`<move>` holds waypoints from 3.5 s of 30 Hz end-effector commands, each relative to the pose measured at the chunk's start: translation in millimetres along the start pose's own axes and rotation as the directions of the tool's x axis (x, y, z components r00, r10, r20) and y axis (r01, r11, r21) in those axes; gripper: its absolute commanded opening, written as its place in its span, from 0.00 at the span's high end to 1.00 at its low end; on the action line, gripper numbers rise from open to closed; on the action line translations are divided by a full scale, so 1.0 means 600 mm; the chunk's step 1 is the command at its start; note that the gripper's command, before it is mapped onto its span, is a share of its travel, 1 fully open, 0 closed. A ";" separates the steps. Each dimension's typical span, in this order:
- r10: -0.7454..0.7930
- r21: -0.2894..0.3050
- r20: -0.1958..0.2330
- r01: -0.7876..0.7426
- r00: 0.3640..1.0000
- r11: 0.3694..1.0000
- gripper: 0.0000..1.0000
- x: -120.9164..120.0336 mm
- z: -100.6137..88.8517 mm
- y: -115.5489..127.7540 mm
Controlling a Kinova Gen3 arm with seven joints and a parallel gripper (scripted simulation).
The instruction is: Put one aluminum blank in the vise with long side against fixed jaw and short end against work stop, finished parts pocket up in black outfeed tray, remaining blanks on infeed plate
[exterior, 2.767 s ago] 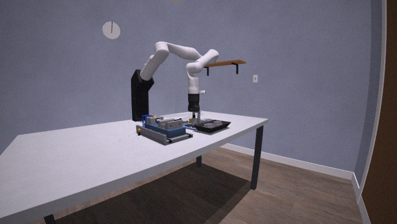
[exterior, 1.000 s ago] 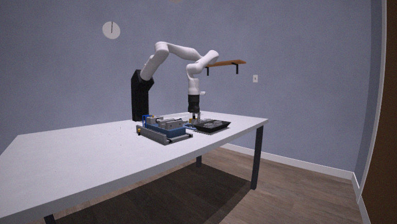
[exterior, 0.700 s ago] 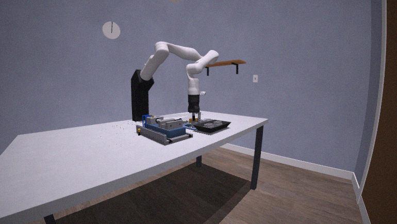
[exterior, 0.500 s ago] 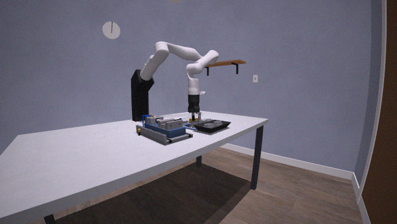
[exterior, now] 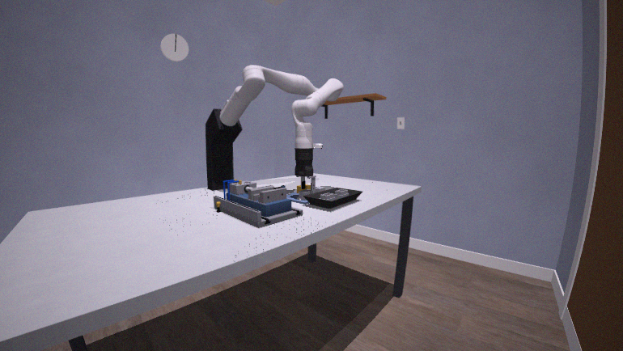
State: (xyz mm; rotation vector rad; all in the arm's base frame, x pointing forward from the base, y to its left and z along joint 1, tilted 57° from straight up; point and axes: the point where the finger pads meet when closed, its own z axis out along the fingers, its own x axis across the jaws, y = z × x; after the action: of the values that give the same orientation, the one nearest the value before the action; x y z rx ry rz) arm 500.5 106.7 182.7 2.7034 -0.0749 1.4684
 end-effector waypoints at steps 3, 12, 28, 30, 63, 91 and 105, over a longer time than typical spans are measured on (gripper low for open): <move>0.008 -0.005 -0.002 -0.008 1.000 1.000 0.00 0.001 0.003 0.003; 0.008 -0.005 -0.002 -0.008 1.000 1.000 0.00 0.000 0.003 0.003; 0.004 -0.011 0.004 -0.004 1.000 1.000 0.00 -0.003 -0.054 0.007; 0.004 -0.011 0.005 -0.004 1.000 1.000 0.00 -0.003 -0.070 0.007; -0.004 0.006 0.024 0.003 1.000 1.000 0.00 0.001 -0.222 0.001; -0.005 0.006 0.024 0.005 1.000 1.000 1.00 0.001 -0.225 0.001; -0.006 0.006 0.024 0.005 1.000 1.000 1.00 0.001 -0.225 0.001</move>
State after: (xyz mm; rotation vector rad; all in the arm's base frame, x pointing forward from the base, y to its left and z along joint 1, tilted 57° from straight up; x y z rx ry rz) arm 389.0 116.6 255.4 2.7225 -0.0586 1.4349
